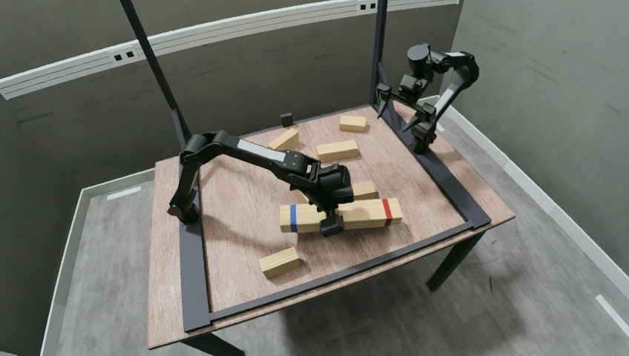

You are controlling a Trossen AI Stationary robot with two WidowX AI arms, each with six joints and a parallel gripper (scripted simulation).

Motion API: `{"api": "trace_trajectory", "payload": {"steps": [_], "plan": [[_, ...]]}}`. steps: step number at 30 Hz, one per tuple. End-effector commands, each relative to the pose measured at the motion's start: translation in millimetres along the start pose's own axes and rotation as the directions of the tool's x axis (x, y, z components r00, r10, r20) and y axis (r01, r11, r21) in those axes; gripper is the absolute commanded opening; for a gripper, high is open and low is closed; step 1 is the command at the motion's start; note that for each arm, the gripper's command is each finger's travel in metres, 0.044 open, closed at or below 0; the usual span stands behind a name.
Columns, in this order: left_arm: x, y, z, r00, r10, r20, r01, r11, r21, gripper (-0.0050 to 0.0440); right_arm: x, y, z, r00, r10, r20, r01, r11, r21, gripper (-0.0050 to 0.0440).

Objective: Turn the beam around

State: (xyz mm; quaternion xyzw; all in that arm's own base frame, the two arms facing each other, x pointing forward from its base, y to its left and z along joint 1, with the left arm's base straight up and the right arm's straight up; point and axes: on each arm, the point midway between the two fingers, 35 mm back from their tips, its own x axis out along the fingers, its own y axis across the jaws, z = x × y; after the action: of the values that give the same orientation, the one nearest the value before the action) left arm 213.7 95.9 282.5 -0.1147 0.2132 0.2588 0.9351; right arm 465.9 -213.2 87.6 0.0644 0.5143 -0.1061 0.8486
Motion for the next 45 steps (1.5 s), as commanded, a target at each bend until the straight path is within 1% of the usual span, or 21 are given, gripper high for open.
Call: {"api": "trace_trajectory", "payload": {"steps": [1,15,21,22,24,26,27,29,33,36,39,45], "plan": [[-4,3,-7,1.000,-0.001,-0.013,0.001,1.000,0.004,0.0400,1,0,6,0.998,-0.010,0.057,0.011,1.000,-0.004,0.0303],[-4,6,-27,0.999,-0.006,-0.050,0.007,1.000,0.010,0.0400,28,0,-12,0.998,-0.011,0.063,0.012,1.000,-0.005,0.0303],[-3,6,-27,0.999,-0.005,-0.048,0.006,1.000,0.010,0.0400,32,1,-15,0.998,-0.012,0.064,0.012,1.000,-0.005,0.0303],[-6,6,-22,0.999,-0.007,-0.036,0.008,1.000,0.008,0.0400,32,0,-14,0.998,-0.013,0.069,0.013,1.000,-0.005,0.0303],[-5,5,-22,0.999,-0.007,-0.040,0.007,1.000,0.008,0.0400,38,1,-19,0.998,-0.011,0.061,0.011,1.000,-0.004,0.0303],[-5,5,-22,0.999,-0.007,-0.040,0.007,1.000,0.008,0.0400,37,0,-17,0.998,-0.012,0.066,0.012,1.000,-0.005,0.0303],[-5,5,-22,0.999,-0.007,-0.040,0.007,1.000,0.008,0.0400,33,0,-13,0.997,-0.014,0.080,0.015,1.000,-0.006,0.0303],[-5,5,-22,0.999,-0.007,-0.040,0.007,1.000,0.008,0.0400,33,0,-13,0.997,-0.014,0.080,0.015,1.000,-0.006,0.0303],[-5,5,-22,0.999,-0.007,-0.040,0.007,1.000,0.008,0.0400,33,0,-13,0.997,-0.014,0.080,0.015,1.000,-0.006,0.0394],[-5,5,-22,0.999,-0.007,-0.040,0.007,1.000,0.008,0.0400,28,0,-12,0.996,-0.016,0.087,0.016,1.000,-0.007,0.0394],[-5,5,-22,0.999,-0.007,-0.040,0.007,1.000,0.008,0.0400,29,1,-15,0.997,-0.014,0.079,0.015,1.000,-0.006,0.0400],[-5,5,-22,0.999,-0.007,-0.040,0.007,1.000,0.008,0.0400,14,0,-16,0.997,-0.014,0.080,0.015,1.000,-0.007,0.0400]]}}
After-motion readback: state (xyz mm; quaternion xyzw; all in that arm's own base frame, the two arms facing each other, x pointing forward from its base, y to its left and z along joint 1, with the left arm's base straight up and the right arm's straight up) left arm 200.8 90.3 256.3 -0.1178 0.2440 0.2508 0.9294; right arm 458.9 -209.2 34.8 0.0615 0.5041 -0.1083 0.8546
